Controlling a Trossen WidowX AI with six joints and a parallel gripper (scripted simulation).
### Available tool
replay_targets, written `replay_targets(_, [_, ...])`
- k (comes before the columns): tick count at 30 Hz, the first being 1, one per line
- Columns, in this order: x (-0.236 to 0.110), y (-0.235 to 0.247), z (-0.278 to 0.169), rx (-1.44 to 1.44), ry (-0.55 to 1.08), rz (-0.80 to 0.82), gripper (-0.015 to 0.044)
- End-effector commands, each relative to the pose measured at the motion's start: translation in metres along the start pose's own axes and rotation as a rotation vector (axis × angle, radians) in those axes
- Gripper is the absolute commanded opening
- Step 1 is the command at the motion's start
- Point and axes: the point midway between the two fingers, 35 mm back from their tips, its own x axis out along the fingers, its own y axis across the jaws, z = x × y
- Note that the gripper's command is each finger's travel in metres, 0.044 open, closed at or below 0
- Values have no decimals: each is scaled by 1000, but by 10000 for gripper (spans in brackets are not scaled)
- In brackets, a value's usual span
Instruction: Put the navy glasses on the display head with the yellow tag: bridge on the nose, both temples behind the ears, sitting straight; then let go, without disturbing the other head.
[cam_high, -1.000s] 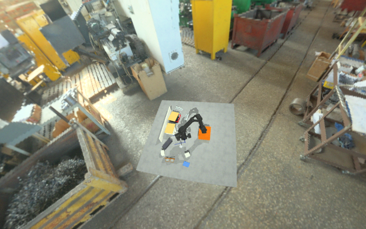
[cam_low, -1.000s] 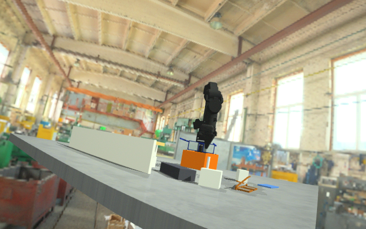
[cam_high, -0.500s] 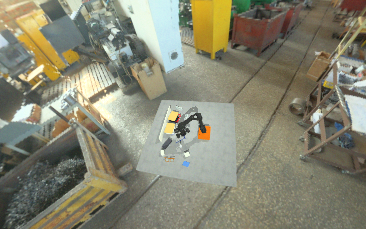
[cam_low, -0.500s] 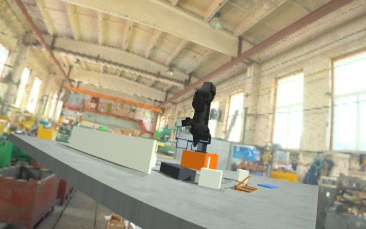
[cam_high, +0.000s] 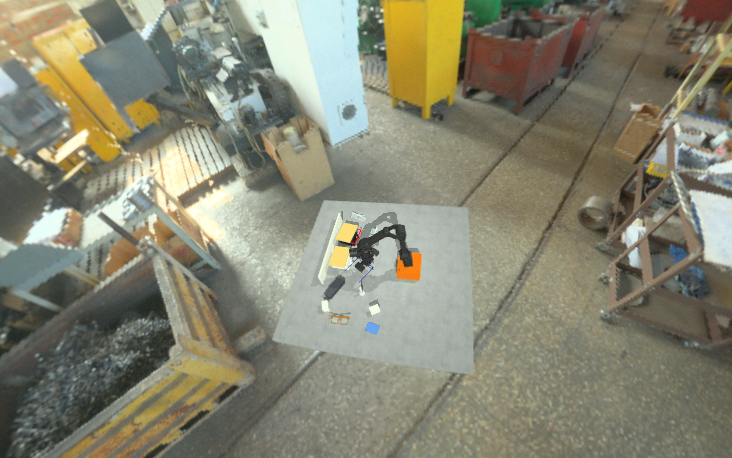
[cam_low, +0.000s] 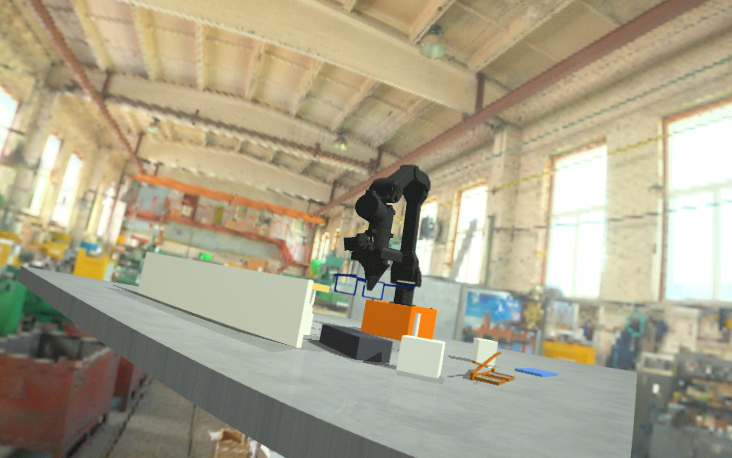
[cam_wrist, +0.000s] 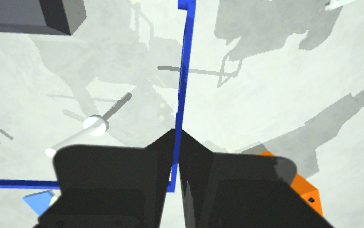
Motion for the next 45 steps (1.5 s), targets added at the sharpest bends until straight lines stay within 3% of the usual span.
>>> replay_targets(1, [-1, -10, 5, -76, 0, 7, 0])
replay_targets(15, [0, -53, 25, -368, -4, 3, 0])
replay_targets(45, [29, -51, 28, -369, -4, 3, 0])
